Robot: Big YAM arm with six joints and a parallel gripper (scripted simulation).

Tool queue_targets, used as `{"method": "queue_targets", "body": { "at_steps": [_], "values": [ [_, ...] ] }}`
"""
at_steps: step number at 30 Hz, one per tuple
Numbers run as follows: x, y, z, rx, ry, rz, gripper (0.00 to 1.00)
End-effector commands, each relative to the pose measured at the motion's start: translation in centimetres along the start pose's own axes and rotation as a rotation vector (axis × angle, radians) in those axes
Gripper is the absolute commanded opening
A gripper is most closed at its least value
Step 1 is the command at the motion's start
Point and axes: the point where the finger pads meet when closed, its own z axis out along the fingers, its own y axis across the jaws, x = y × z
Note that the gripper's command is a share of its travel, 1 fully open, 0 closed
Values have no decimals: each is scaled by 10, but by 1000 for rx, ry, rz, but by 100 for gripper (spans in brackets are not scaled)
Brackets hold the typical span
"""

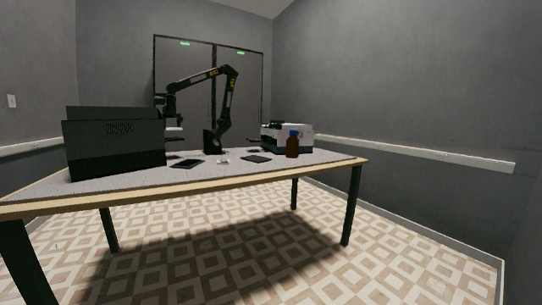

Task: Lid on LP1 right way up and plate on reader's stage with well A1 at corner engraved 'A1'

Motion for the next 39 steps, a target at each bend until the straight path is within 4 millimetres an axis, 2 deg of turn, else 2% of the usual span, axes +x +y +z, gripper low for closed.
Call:
{"method": "queue_targets", "body": {
  "at_steps": [1,9,12,22,33,39],
  "values": [
    [-5,3,1,-2,8,-3,86],
    [-3,-4,1,-9,6,-4,86],
    [-4,5,-6,-37,0,-8,86],
    [-4,16,-21,-57,-3,-11,86],
    [-6,19,-12,-32,1,-8,86],
    [-6,23,-17,-58,-4,-13,86]
  ]
}}
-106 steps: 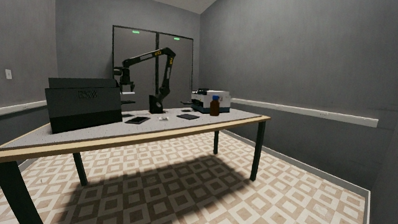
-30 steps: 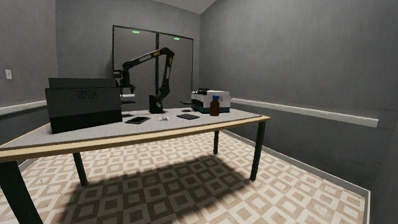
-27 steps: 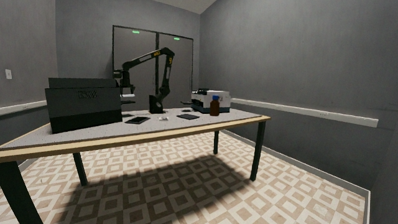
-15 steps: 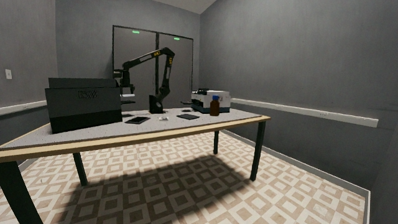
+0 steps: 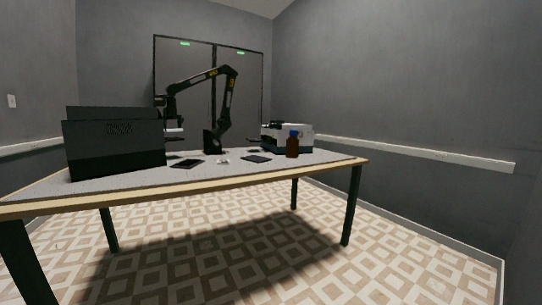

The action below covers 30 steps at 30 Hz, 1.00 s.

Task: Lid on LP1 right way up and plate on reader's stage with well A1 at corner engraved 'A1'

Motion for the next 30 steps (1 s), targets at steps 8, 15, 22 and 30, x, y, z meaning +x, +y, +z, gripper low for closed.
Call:
{"method": "queue_targets", "body": {
  "at_steps": [8,15,22,30],
  "values": [
    [-5,32,-30,-103,-14,-21,86],
    [-5,31,-26,-100,-13,-21,86],
    [-5,30,-22,-92,-12,-20,86],
    [-5,28,-18,-83,-10,-19,86]
  ]
}}
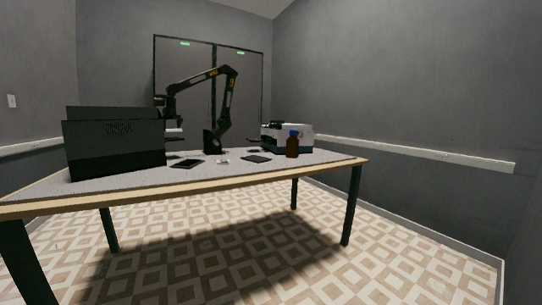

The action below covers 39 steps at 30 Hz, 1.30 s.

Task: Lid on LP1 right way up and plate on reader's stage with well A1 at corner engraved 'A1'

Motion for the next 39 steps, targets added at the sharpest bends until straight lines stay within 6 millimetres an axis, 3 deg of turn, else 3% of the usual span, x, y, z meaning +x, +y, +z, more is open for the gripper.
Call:
{"method": "queue_targets", "body": {
  "at_steps": [1,39],
  "values": [
    [-4,23,-17,-63,-6,-15,86],
    [-2,16,-6,-34,-5,-16,86]
  ]
}}
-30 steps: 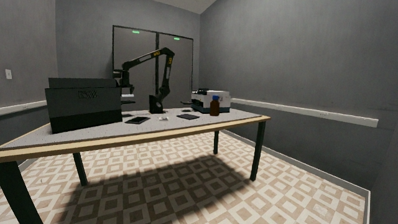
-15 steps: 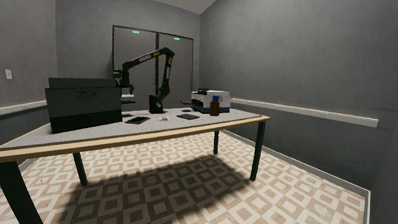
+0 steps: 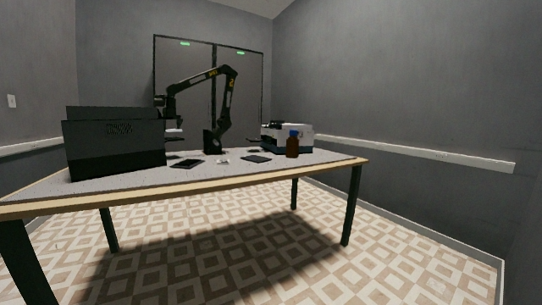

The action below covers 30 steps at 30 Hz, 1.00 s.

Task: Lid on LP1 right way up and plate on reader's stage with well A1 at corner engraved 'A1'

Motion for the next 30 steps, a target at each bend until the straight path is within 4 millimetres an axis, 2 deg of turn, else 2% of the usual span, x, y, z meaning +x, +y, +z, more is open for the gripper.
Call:
{"method": "queue_targets", "body": {
  "at_steps": [1,30],
  "values": [
    [-2,15,-8,-37,-6,-16,86],
    [-1,10,-3,-24,-4,-15,86]
  ]
}}
